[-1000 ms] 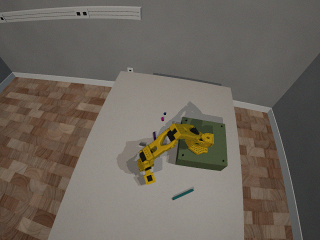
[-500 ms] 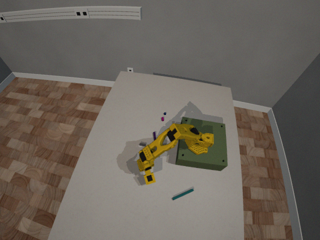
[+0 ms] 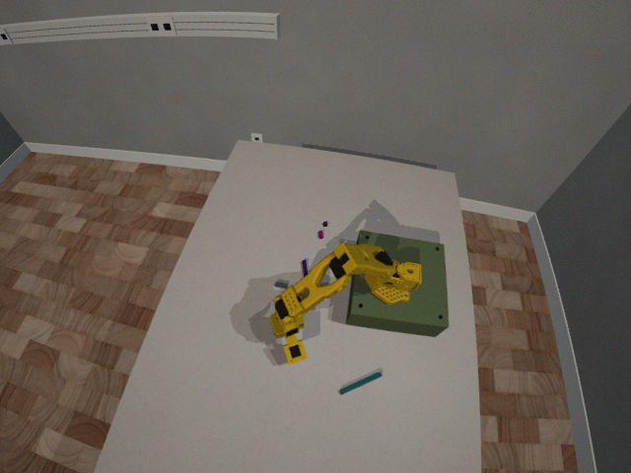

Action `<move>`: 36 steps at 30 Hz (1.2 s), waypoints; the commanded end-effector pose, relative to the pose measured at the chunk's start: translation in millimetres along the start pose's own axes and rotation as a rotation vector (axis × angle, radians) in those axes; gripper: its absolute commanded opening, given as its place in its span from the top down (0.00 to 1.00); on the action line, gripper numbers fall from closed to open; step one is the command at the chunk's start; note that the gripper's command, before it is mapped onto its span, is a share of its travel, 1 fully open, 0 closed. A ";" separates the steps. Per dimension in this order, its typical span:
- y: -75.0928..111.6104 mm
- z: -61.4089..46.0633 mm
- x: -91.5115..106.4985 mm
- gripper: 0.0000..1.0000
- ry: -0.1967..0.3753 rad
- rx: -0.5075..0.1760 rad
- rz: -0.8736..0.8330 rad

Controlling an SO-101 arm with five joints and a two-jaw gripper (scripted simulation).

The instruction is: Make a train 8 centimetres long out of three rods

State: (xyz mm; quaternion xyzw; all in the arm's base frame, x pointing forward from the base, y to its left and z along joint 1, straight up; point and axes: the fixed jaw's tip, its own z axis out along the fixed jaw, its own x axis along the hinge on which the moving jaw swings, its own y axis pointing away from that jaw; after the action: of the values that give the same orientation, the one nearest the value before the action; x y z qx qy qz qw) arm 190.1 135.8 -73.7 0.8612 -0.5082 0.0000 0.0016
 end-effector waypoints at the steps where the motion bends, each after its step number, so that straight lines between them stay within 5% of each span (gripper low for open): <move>1: 0.2 1.3 -2.1 0.94 -0.001 -0.004 0.002; 36: 2.6 0.3 -2.1 0.83 -0.001 -0.004 0.002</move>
State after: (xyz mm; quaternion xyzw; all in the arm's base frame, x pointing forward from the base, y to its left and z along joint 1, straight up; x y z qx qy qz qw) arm 190.1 135.9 -73.7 0.8612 -0.5082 0.0000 0.0016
